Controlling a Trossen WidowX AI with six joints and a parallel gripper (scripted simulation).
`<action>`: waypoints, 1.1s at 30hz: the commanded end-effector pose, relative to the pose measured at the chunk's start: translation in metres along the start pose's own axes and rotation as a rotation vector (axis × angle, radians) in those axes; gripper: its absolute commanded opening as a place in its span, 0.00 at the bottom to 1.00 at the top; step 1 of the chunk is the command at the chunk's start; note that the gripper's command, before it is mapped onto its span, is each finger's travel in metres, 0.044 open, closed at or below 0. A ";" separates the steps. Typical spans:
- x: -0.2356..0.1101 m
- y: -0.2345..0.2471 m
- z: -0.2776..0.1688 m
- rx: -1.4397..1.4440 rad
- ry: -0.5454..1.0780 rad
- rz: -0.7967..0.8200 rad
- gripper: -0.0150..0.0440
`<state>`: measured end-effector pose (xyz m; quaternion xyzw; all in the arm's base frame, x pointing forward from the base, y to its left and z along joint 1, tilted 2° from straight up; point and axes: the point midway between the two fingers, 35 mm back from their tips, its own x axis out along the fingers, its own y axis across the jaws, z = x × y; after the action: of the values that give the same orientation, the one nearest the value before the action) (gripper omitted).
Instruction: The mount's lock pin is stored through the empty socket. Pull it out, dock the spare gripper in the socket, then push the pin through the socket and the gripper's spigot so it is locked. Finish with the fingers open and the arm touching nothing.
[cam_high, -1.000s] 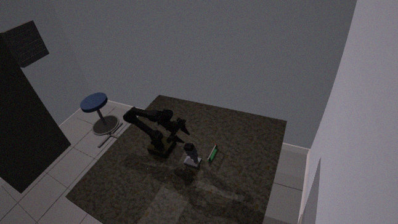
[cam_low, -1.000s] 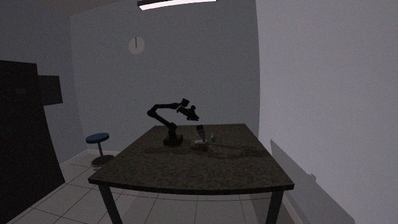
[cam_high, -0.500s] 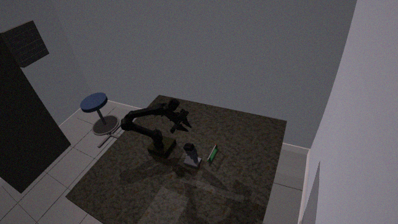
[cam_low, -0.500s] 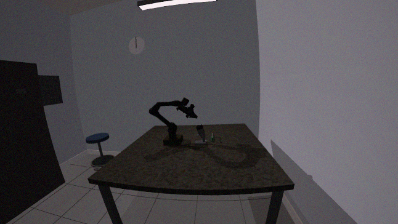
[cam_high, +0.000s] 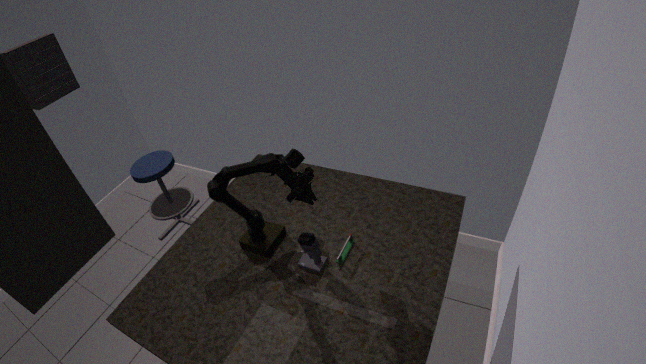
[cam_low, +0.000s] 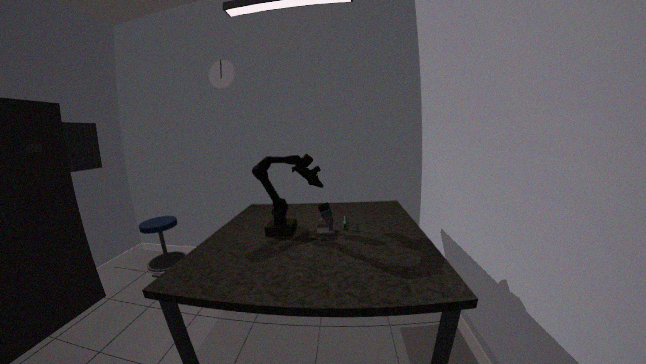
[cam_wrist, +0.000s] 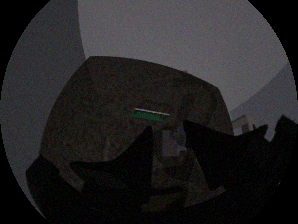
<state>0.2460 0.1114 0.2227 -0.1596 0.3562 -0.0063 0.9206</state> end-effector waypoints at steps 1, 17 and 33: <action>0.022 0.005 0.017 -0.283 0.151 0.013 0.56; 0.149 -0.005 0.029 -1.147 0.613 0.488 0.56; 0.183 -0.014 0.027 -1.263 0.646 0.648 0.56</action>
<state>0.4026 0.0847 0.1252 -0.5297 0.5769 0.4101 0.4673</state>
